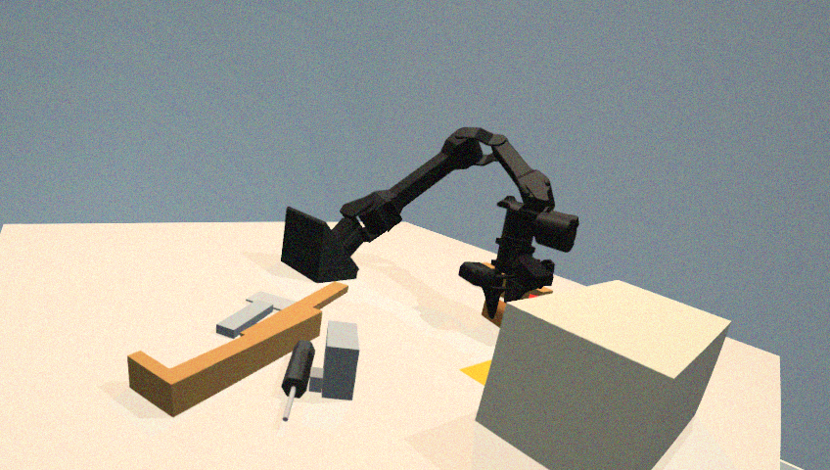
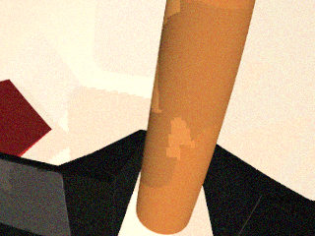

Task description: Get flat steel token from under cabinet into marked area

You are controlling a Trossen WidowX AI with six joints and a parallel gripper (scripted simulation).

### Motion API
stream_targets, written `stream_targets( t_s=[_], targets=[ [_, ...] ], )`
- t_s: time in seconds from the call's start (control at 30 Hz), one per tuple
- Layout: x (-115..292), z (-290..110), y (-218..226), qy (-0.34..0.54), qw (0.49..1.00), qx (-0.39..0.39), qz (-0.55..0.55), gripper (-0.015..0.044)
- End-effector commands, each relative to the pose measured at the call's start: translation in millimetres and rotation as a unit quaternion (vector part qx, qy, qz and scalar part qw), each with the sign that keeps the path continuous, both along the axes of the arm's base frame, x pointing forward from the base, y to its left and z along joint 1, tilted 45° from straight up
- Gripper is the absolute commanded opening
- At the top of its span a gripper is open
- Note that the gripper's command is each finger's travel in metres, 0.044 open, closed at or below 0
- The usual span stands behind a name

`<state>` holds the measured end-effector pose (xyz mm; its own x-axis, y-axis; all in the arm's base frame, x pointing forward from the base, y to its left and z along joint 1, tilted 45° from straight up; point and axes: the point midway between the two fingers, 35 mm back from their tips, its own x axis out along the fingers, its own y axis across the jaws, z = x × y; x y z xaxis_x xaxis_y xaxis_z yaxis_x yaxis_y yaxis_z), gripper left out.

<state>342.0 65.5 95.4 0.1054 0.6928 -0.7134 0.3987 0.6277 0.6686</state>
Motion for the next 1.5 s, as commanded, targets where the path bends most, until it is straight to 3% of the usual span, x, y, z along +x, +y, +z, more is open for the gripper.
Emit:
stream_targets(
  t_s=[0.0, 1.47],
  targets=[
    [4, 0, -1, -0.002, 1.0, 0.0, 0.001, 0.0],
    [48, -10, -19, -0.003, 1.0, 0.0, 0.001, 0.0]
  ],
)
